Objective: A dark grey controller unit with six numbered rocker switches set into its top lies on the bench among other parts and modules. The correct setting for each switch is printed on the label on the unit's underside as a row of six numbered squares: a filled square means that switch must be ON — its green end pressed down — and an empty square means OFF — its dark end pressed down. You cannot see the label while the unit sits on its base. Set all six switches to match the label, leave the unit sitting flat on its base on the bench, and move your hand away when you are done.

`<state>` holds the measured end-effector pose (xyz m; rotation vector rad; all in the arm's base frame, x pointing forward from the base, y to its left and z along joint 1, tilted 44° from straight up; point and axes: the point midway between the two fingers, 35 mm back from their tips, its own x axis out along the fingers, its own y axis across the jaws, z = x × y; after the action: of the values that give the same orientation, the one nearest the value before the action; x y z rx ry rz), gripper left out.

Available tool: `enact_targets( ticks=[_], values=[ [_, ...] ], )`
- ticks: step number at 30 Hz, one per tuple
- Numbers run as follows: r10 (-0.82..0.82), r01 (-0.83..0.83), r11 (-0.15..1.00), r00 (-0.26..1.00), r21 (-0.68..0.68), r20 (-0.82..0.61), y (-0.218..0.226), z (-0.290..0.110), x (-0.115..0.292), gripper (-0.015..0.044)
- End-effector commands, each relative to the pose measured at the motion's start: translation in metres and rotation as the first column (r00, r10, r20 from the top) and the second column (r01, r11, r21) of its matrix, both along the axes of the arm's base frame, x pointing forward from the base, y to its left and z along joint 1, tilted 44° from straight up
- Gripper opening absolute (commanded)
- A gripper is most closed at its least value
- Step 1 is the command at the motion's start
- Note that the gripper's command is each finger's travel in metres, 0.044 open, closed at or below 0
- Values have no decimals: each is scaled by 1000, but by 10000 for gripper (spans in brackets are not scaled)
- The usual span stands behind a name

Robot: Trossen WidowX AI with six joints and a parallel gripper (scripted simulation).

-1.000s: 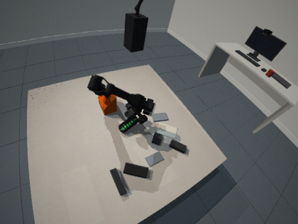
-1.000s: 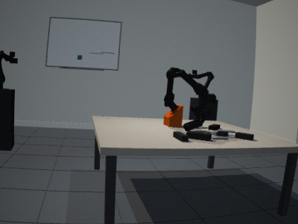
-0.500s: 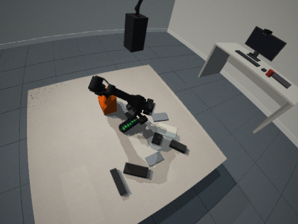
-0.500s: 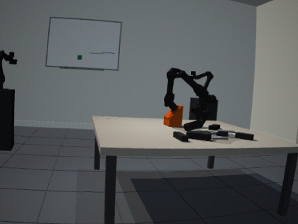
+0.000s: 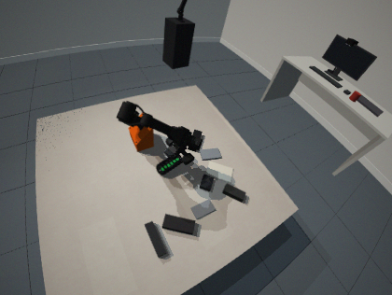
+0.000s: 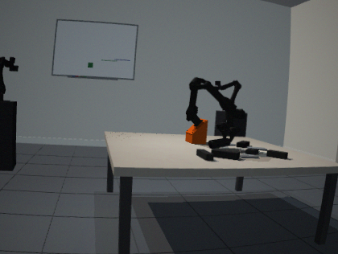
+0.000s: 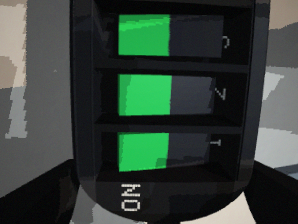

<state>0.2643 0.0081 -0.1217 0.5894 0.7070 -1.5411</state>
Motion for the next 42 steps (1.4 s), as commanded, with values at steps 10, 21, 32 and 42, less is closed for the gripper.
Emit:
enact_targets(
  ticks=[10, 21, 32, 42],
  values=[
    [1, -1, 1000, 1000, -12, -7, -11, -6, -3, 336],
    [1, -1, 1000, 1000, -12, -7, -15, -10, -3, 337],
    [-1, 1, 1000, 1000, -4, -2, -12, -11, -2, 440],
    [-1, 1, 1000, 1000, -4, -2, -16, 6, 1, 440]
  ],
)
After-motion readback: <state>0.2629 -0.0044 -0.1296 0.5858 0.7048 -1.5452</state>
